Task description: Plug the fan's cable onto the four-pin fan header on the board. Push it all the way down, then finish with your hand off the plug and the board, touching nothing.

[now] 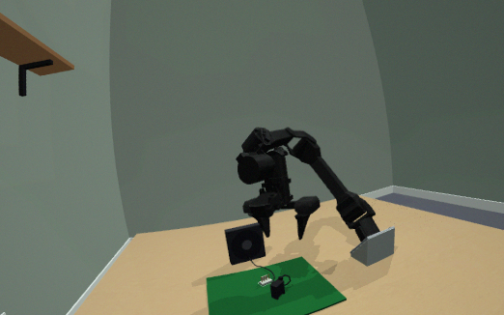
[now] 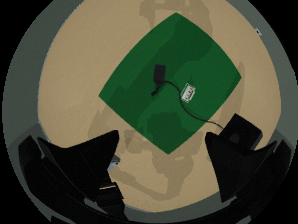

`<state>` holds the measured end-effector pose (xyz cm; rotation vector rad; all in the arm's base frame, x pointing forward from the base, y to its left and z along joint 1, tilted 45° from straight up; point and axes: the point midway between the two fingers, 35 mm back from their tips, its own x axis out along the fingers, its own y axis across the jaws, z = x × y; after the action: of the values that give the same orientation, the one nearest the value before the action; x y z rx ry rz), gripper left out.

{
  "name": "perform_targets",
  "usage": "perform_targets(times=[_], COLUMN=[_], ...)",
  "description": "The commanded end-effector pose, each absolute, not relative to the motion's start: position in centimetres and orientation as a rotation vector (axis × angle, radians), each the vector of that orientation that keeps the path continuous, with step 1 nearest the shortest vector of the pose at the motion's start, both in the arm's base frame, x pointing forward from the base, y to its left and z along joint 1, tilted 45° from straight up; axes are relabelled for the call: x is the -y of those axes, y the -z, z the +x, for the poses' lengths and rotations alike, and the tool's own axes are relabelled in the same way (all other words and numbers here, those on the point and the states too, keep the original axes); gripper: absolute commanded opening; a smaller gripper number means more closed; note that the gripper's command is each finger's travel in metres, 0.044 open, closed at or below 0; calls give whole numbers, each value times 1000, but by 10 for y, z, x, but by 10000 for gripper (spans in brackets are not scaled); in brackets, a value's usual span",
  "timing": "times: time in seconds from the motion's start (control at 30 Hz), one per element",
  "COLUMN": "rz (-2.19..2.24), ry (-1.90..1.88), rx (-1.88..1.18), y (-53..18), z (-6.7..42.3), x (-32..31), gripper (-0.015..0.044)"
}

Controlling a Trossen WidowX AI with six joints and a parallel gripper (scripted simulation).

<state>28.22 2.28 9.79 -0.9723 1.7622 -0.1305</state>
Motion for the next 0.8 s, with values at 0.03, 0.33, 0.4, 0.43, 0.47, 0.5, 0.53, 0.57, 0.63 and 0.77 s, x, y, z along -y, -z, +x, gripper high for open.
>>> perform_targets(times=[0.03, 0.33, 0.4, 0.43, 0.47, 0.5, 0.53, 0.57, 0.63, 0.77], rz=[-970, -949, -944, -941, -937, -934, -930, -926, -921, -920], ry=[164, 225, 232, 237, 243, 250, 258, 267, 278, 280], rx=[-1745, -1724, -1723, -1723, -1722, -1722, -1721, -1721, -1722, -1722], y=[-89, -79, -68, -62, -54, -45, -36, -26, -14, -13], z=[317, 340, 341, 341, 340, 340, 338, 336, 332, 331], x=[-55, -70, -61, -54, -47, -38, -29, -19, -6, -5], gripper=[440, 440, 440, 440, 440, 440, 440, 440, 440, 440])
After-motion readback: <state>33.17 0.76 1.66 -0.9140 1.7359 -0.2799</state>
